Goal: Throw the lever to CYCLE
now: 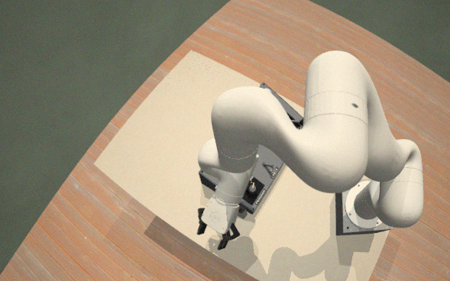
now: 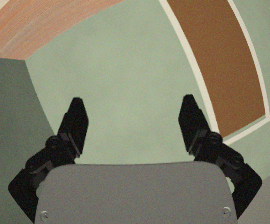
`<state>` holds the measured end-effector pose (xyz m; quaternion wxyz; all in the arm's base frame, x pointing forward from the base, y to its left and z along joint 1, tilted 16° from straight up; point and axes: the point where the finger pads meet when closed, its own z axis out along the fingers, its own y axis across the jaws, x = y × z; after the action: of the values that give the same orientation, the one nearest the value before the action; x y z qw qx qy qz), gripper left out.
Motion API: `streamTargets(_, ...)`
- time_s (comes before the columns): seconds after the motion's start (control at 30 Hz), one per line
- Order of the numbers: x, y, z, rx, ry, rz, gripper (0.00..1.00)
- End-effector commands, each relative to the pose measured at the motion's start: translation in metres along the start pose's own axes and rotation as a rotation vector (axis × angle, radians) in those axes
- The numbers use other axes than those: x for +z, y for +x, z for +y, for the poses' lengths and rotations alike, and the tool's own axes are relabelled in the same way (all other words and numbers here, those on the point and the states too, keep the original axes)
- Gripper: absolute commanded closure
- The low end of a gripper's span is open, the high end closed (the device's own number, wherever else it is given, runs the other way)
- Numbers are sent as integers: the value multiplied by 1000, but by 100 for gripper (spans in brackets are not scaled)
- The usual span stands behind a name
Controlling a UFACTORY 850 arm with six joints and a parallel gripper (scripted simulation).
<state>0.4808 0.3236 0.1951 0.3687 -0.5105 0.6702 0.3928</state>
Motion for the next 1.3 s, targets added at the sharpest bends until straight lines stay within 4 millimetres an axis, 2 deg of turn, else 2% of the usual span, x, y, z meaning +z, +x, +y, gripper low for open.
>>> streamTargets(0.0,-8,0,4,-124,-83,57,0)
streamTargets(0.17,-25,7,4,-294,-170,133,0)
streamTargets(0.23,-25,7,4,-294,-170,133,0)
streamTargets(0.33,-39,14,1,-418,-230,190,0)
streamTargets(0.5,-48,18,-2,-483,-261,221,0)
streamTargets(0.6,-68,27,-10,-617,-325,288,0)
streamTargets(0.67,-68,27,-10,-617,-325,288,0)
streamTargets(0.7,-79,32,-15,-687,-357,324,0)
streamTargets(0.8,-79,32,-15,-687,-357,324,0)
streamTargets(0.83,-91,36,-21,-758,-391,362,0)
streamTargets(0.87,-91,36,-21,-758,-391,362,0)
streamTargets(0.9,-104,41,-28,-830,-425,401,0)
streamTargets(0.97,-104,41,-28,-830,-425,401,0)
streamTargets(1.0,-118,45,-36,-902,-460,442,0)
streamTargets(1.07,-118,45,-36,-902,-460,442,0)
streamTargets(1.1,-133,50,-45,-975,-495,484,0)
streamTargets(1.17,-133,50,-45,-975,-495,484,0)
streamTargets(1.2,-148,53,-55,-1048,-532,529,0)
streamTargets(1.27,-148,53,-55,-1048,-532,529,0)
